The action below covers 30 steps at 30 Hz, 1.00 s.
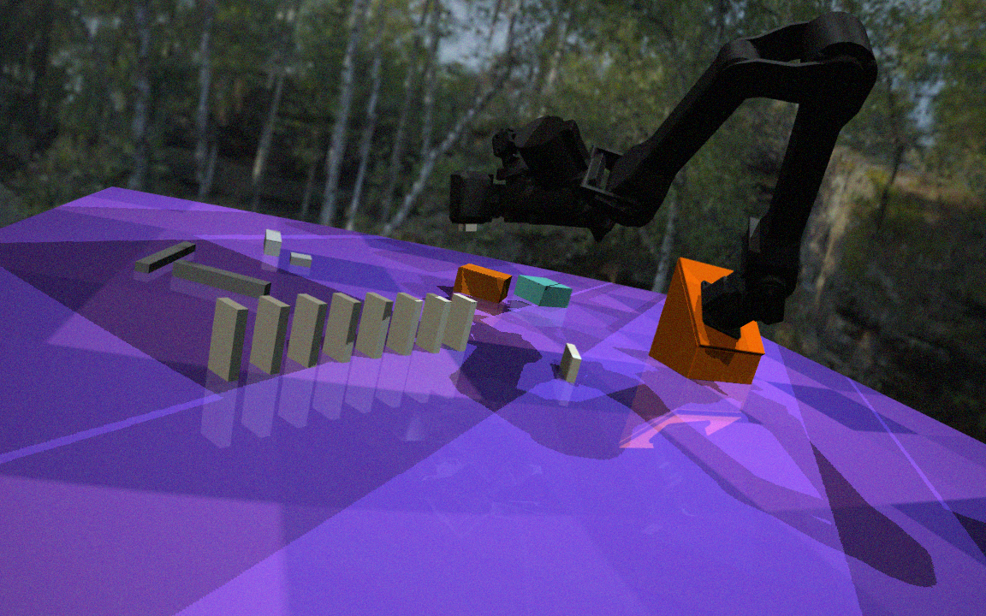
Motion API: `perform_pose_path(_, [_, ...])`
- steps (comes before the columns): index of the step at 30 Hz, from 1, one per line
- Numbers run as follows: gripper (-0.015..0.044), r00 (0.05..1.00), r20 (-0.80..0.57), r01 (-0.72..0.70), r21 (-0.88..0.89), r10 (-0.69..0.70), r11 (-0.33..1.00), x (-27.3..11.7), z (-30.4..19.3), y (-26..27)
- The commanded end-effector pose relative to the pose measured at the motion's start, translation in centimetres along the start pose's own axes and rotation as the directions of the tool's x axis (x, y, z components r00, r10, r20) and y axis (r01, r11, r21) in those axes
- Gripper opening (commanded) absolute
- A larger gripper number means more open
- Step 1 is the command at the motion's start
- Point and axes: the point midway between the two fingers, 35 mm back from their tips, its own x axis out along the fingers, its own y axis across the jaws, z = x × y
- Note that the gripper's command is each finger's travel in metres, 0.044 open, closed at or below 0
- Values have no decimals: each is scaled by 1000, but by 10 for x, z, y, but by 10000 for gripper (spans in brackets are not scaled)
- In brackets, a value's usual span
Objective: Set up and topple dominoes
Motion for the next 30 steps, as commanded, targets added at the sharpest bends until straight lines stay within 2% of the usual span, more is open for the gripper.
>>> perform_pose_path(1, [107, 998, 55, -20, 34, 18, 999, -10, 4, -1])
perform_pose_path(10, [107, 983, 174, -83, 107, 63, 991, -36, 10, -4])
perform_pose_path(30, [107, 983, 175, -84, 108, 64, 991, -36, 8, -4])
